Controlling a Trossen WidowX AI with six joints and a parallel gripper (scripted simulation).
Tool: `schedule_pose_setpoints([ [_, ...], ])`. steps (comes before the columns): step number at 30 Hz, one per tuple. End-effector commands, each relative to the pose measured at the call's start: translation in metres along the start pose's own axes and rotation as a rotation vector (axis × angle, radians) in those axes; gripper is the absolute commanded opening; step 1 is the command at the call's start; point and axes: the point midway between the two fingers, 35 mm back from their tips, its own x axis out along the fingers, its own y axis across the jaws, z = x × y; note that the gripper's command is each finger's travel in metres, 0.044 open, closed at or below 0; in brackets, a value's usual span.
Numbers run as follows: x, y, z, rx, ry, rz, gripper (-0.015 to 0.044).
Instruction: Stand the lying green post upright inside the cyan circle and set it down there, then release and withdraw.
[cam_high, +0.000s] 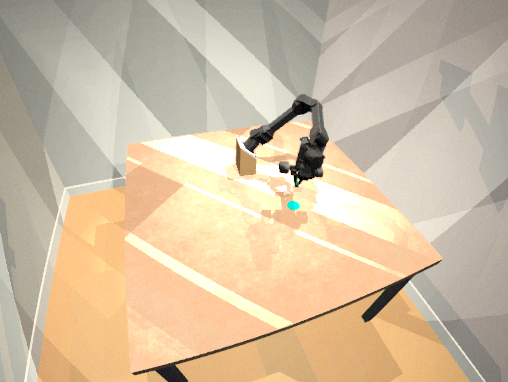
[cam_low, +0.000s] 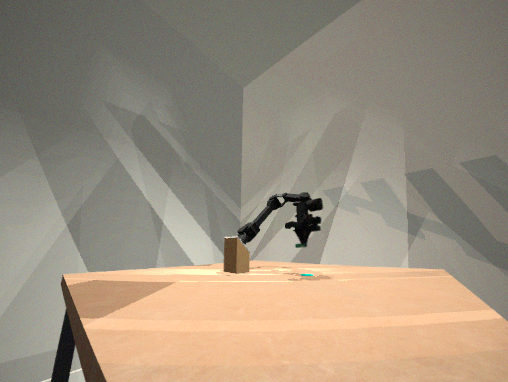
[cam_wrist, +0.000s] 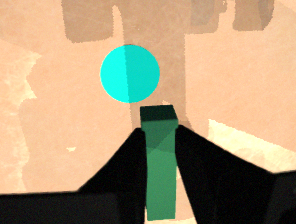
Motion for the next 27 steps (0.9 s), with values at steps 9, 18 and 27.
schedule_pose_setpoints([
  [9,0.009,-0.005,-0.001,-0.024,-0.048,-0.067,0.0023],
  [18,0.016,-0.008,0.0,-0.043,-0.087,-0.112,0.0023],
  [27,0.022,-0.01,0.001,-0.06,-0.13,-0.154,0.0023],
])
